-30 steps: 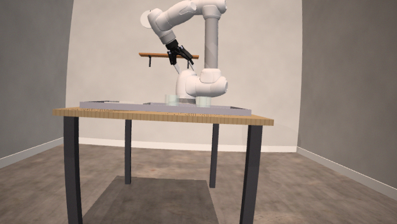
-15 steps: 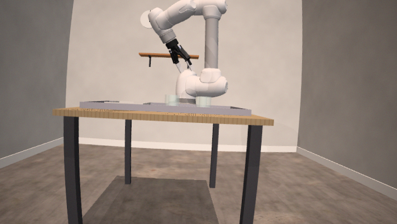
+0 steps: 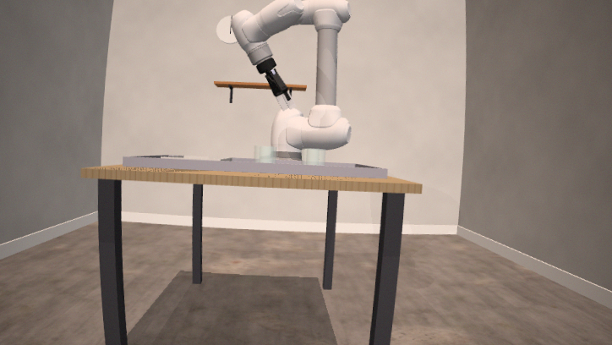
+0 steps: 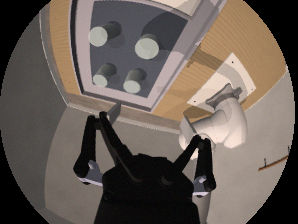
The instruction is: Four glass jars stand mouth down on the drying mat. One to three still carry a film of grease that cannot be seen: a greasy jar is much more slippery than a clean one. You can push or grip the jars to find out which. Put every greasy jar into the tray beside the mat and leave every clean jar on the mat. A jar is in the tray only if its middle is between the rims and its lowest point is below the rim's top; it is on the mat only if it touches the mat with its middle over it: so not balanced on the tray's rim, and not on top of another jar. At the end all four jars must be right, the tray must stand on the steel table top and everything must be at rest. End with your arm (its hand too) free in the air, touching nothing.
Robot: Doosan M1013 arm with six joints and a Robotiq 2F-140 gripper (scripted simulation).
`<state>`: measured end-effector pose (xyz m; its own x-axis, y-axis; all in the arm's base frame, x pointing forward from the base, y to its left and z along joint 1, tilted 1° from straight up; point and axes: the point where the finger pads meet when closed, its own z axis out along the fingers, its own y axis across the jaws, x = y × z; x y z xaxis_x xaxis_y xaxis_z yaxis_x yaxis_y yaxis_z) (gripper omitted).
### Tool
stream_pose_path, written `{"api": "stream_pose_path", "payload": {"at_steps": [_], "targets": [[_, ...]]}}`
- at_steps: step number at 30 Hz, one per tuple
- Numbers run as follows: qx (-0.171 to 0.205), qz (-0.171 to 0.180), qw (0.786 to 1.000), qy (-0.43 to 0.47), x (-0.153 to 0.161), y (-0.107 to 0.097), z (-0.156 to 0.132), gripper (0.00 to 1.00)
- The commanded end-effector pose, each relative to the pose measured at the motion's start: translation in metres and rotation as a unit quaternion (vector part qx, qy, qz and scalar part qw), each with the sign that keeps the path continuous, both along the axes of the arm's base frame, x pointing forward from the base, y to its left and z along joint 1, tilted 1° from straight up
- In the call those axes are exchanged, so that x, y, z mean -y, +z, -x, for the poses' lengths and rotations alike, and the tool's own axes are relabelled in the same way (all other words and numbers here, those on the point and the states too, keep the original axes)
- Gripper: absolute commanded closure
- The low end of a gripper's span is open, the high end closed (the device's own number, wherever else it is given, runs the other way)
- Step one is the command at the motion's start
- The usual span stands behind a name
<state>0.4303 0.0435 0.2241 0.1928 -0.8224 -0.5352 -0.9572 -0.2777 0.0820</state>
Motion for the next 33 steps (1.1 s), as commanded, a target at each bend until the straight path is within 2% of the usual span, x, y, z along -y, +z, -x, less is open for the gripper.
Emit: {"api": "stream_pose_path", "payload": {"at_steps": [1, 2, 3, 12, 13, 20, 21, 30, 31, 33], "targets": [[-0.001, 0.004, 1.000, -0.005, 0.000, 0.000, -0.001, 0.00], [-0.001, 0.004, 1.000, -0.005, 0.000, 0.000, -0.001, 0.00], [-0.013, 0.029, 0.997, -0.074, -0.002, 0.000, -0.011, 0.00], [-0.013, 0.029, 0.997, -0.074, -0.002, 0.000, -0.011, 0.00], [-0.026, 0.054, 0.988, -0.144, -0.003, -0.001, -0.021, 0.00], [-0.026, 0.054, 0.988, -0.144, -0.003, -0.001, -0.021, 0.00], [-0.037, 0.078, 0.974, -0.212, -0.005, -0.001, -0.031, 0.00], [-0.037, 0.078, 0.974, -0.212, -0.005, -0.001, -0.031, 0.00], [-0.049, 0.103, 0.954, -0.279, -0.007, -0.001, -0.041, 0.00], [-0.049, 0.103, 0.954, -0.279, -0.007, -0.001, -0.041, 0.00]]}}
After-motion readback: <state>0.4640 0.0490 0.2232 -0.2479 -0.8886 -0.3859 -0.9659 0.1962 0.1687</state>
